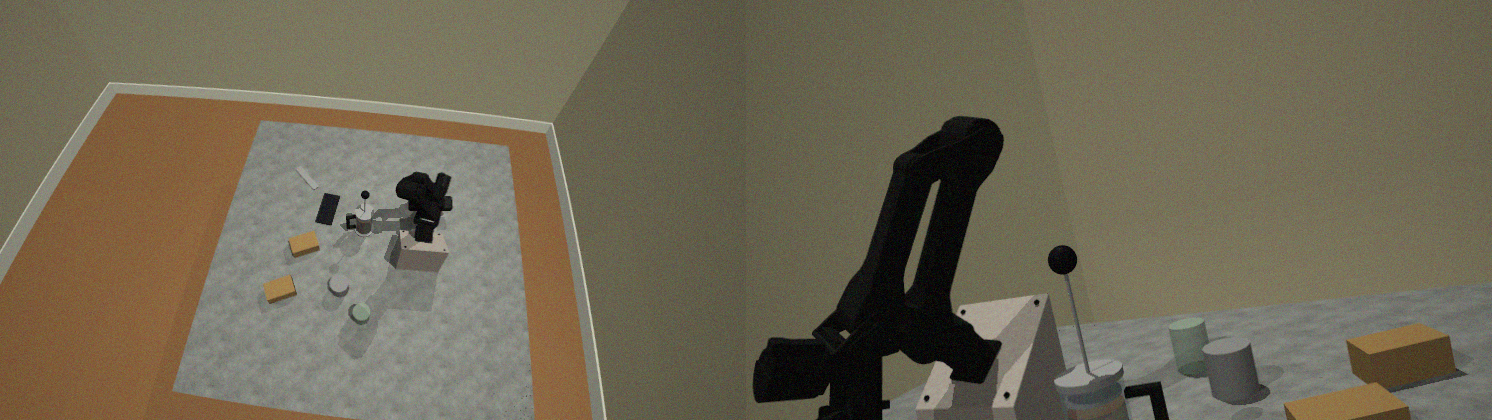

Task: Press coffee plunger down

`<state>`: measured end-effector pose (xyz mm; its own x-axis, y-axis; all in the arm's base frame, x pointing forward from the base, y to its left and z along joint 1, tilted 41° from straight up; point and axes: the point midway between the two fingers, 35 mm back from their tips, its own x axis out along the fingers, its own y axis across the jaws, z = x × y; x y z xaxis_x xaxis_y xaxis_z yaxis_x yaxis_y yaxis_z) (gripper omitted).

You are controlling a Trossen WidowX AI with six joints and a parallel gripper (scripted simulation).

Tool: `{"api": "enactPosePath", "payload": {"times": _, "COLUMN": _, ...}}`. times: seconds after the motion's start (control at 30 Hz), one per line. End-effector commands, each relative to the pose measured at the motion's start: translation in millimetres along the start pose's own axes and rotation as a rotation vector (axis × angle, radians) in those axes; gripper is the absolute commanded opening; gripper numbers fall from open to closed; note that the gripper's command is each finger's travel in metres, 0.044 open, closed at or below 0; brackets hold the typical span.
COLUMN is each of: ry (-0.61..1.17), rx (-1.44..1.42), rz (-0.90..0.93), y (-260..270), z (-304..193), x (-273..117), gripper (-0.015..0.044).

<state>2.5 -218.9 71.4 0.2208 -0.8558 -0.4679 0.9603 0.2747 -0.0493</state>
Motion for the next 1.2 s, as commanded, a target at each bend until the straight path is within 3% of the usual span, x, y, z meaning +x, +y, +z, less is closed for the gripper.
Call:
{"api": "enactPosePath", "payload": {"times": 0.0, "ry": 0.0, "rx": -0.005, "rz": 0.003, "y": 1, "z": 0, "x": 0, "gripper": 0.0426}}
{"api": "enactPosePath", "payload": {"times": 0.3, "ry": 0.057, "rx": 0.01, "rz": 0.076, "y": 23, "z": 6, "x": 5, "gripper": 0.044}}
{"api": "enactPosePath", "payload": {"times": 0.67, "ry": 0.213, "rx": 0.015, "rz": 0.245, "y": 95, "z": 26, "x": 3, "gripper": 0.044}}
{"api": "enactPosePath", "payload": {"times": 1.17, "ry": 0.287, "rx": -0.123, "rz": 0.452, "y": 207, "z": 56, "x": -46, "gripper": 0.044}}
